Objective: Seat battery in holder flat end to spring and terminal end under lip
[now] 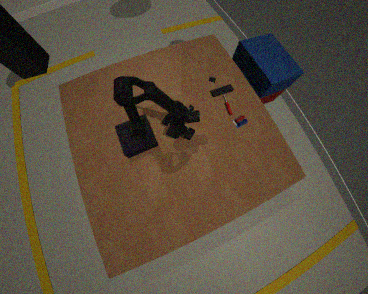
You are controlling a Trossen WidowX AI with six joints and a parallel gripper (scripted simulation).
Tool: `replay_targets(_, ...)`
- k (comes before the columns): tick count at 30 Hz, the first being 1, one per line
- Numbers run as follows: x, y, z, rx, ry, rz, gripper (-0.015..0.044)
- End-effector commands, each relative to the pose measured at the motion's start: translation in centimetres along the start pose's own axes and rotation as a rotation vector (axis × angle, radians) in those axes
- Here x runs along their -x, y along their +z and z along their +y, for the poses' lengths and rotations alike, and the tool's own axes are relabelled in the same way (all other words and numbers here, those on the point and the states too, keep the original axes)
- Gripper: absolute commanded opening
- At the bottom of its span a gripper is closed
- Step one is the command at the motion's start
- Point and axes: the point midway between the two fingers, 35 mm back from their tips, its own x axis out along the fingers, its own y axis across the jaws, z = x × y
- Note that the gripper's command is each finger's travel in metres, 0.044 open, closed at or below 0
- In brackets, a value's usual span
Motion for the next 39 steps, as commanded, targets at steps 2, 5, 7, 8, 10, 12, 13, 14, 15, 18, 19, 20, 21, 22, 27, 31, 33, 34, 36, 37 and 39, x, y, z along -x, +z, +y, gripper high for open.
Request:
replay_targets(2,1.6,0.0,0.0,-0.003,-0.003,-0.001,0.0078)
replay_targets(5,3.8,0.0,0.0,-0.003,-0.003,-0.001,0.0078)
replay_targets(7,4.8,0.0,0.0,-0.003,-0.003,-0.001,0.0078)
replay_targets(8,4.9,0.0,-0.1,-0.003,-0.003,-0.001,0.0078)
replay_targets(10,4.9,0.0,-0.1,0.007,-0.003,-0.001,0.0078)
replay_targets(12,5.0,-0.4,-0.1,0.086,-0.005,0.000,0.0078)
replay_targets(13,5.0,-0.7,-0.1,0.145,-0.006,0.001,0.0078)
replay_targets(14,5.1,-0.9,-0.2,0.204,-0.008,0.002,0.0078)
replay_targets(15,5.2,-1.2,-0.2,0.262,-0.007,0.002,0.0078)
replay_targets(18,5.4,-2.1,-0.2,0.437,-0.007,0.003,0.0078)
replay_targets(19,5.5,-2.4,-0.2,0.495,-0.007,0.004,0.0078)
replay_targets(20,5.5,-2.7,-0.2,0.554,-0.006,0.004,0.0078)
replay_targets(21,5.6,-3.0,-0.2,0.612,-0.006,0.004,0.0078)
replay_targets(22,5.7,-3.3,-0.2,0.671,-0.006,0.005,0.0078)
replay_targets(27,6.0,-4.7,-0.4,0.964,-0.005,0.006,0.0078)
replay_targets(31,6.3,-5.9,-0.6,1.199,-0.003,0.007,0.0078)
replay_targets(33,6.4,-6.5,-0.7,1.316,-0.003,0.008,0.0078)
replay_targets(34,6.5,-6.8,-0.8,1.374,-0.002,0.008,0.0078)
replay_targets(36,6.6,-7.5,-1.0,1.492,-0.001,0.009,0.0078)
replay_targets(37,6.7,-7.8,-1.1,1.551,0.000,0.009,0.0078)
replay_targets(39,6.8,-8.4,-1.3,1.669,0.001,0.010,0.0078)
